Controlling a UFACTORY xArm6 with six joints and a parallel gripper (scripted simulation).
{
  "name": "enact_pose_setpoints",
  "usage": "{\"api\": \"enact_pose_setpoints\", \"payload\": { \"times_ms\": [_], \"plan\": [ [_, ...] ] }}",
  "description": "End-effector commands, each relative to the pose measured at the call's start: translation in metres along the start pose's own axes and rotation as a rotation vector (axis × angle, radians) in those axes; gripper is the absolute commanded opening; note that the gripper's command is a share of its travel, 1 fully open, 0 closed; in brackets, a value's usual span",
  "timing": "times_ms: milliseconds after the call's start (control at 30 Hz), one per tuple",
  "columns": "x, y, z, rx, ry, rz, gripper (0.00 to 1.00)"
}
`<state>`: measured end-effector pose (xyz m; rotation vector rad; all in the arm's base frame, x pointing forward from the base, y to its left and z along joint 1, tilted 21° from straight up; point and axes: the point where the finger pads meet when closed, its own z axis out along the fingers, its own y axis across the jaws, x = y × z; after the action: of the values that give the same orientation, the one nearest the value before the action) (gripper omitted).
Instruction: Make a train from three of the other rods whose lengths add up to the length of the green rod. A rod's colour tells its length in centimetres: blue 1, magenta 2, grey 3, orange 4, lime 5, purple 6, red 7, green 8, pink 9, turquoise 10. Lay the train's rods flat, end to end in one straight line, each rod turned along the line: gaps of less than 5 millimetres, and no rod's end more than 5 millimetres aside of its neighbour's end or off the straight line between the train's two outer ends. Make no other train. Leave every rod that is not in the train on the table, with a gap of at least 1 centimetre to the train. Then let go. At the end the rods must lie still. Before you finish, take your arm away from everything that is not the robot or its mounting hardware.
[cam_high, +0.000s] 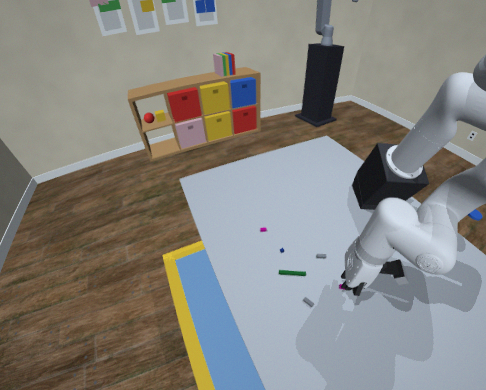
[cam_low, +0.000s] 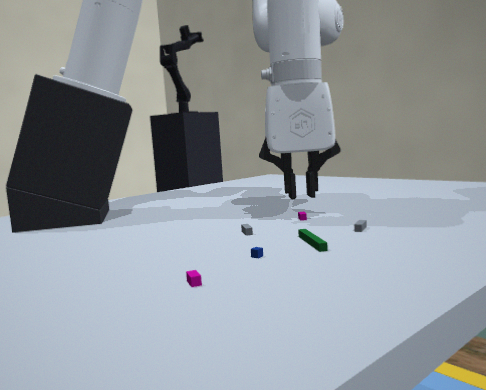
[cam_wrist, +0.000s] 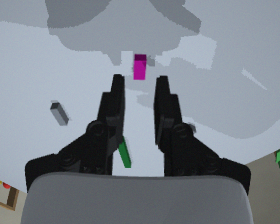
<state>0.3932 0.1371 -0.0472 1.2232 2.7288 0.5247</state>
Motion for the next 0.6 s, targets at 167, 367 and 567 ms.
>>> {"api": "enact_pose_setpoints", "payload": {
  "times_ms": [167, 367, 567],
  "plan": [
    [0.000, 0.001, -0.035, 0.004, 0.003, 0.000, 0.24],
    [0.000, 0.001, -0.053, 0.004, 0.003, 0.000, 0.24],
    [0.000, 0.001, -0.057, 0.004, 0.003, 0.000, 0.24]
  ]
}}
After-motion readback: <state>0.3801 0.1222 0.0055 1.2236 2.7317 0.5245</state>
